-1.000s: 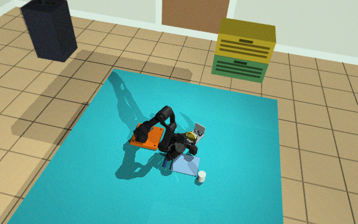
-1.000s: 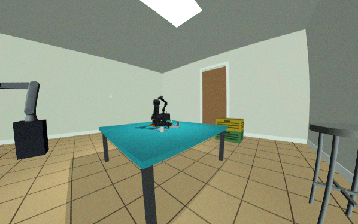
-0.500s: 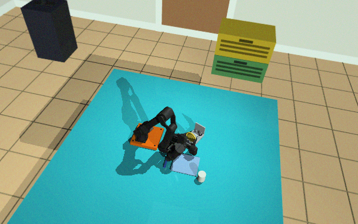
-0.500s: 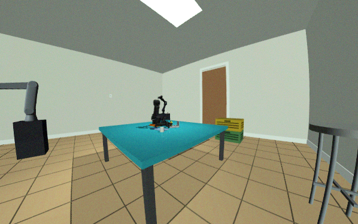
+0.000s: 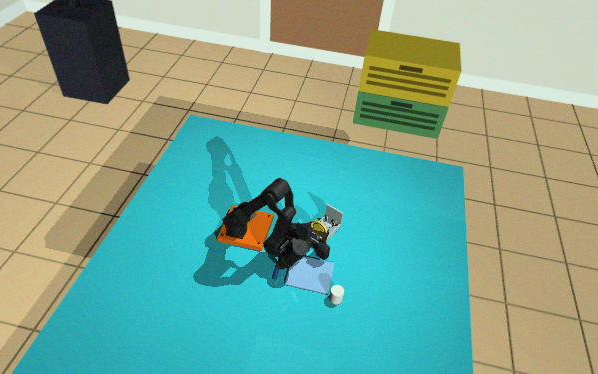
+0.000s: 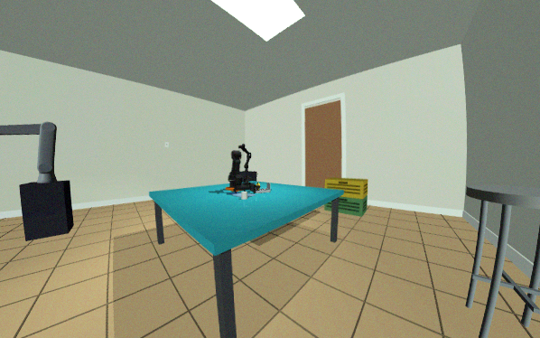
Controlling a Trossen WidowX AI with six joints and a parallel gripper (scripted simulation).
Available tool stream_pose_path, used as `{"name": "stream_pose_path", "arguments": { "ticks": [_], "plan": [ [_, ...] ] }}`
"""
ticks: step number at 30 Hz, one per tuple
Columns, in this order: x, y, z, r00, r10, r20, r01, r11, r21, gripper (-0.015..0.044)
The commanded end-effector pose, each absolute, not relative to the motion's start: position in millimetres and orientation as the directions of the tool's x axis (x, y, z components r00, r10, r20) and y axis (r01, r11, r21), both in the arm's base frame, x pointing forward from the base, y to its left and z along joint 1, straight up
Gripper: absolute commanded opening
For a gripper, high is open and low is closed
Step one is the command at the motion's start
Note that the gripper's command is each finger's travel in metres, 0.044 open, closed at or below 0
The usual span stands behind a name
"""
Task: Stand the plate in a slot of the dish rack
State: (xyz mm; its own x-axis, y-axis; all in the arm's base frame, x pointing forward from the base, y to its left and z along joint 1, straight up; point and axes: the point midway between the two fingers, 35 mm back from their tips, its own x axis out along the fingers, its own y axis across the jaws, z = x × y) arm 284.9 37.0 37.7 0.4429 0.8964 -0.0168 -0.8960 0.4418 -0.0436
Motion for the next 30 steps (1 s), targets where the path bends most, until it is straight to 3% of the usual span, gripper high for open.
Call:
{"name": "stream_pose_path", "arguments": {
  "ticks": [1, 8, 18, 25, 30],
  "plan": [
    [284.9, 37.0, 37.7, 0.443, 0.896, -0.017, -0.896, 0.442, -0.044, 0.04],
    [285.4, 36.9, 39.5, 0.443, 0.897, -0.016, -0.896, 0.442, -0.043, 0.04],
    [290.6, 34.8, 145.1, 0.421, 0.907, 0.003, -0.906, 0.421, -0.036, 0.04],
    [292.6, 33.8, 152.4, 0.42, 0.908, 0.003, -0.907, 0.419, -0.038, 0.04],
    [280.1, 7.4, 168.4, 0.526, 0.851, 0.004, -0.85, 0.526, -0.036, 0.04]
  ]
}}
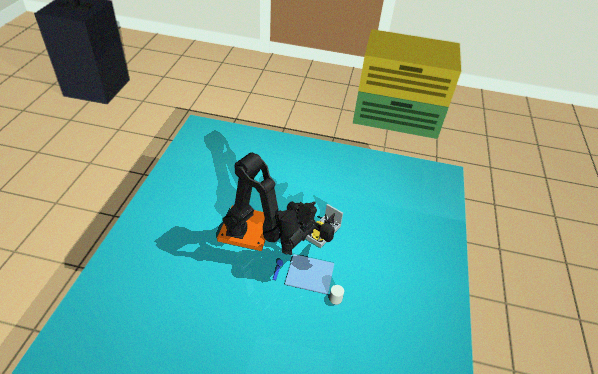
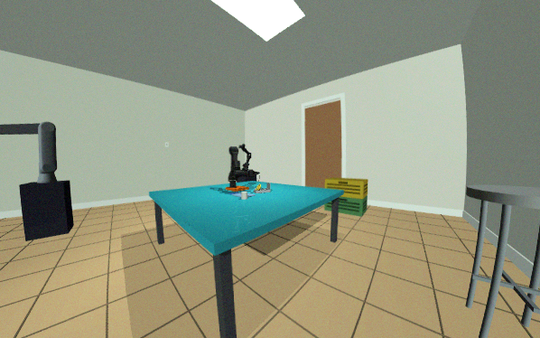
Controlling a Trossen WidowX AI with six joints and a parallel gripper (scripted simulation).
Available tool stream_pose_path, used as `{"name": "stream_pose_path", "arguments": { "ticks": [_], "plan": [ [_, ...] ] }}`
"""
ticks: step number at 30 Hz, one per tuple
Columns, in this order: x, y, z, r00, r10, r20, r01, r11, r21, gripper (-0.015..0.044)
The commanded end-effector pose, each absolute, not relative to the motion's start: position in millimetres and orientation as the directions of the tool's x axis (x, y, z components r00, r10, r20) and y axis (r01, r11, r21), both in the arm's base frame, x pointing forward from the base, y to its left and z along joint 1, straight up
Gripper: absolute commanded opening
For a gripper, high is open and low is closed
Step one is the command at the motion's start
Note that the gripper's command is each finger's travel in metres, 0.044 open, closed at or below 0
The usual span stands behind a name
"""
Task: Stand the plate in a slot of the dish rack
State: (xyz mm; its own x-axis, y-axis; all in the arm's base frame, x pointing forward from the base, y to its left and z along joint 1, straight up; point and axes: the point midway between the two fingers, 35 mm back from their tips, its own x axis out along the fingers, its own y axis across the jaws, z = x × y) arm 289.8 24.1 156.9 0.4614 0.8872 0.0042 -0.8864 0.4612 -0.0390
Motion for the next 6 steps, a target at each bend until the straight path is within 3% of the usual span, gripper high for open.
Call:
{"name": "stream_pose_path", "arguments": {
  "ticks": [1, 6],
  "plan": [
    [275.9, 0.6, 172.5, 0.555, 0.832, 0.004, -0.831, 0.555, -0.036, 0.04],
    [252.5, -28.3, 189.0, 0.689, 0.725, 0.005, -0.724, 0.689, -0.036, 0.04]
  ]
}}
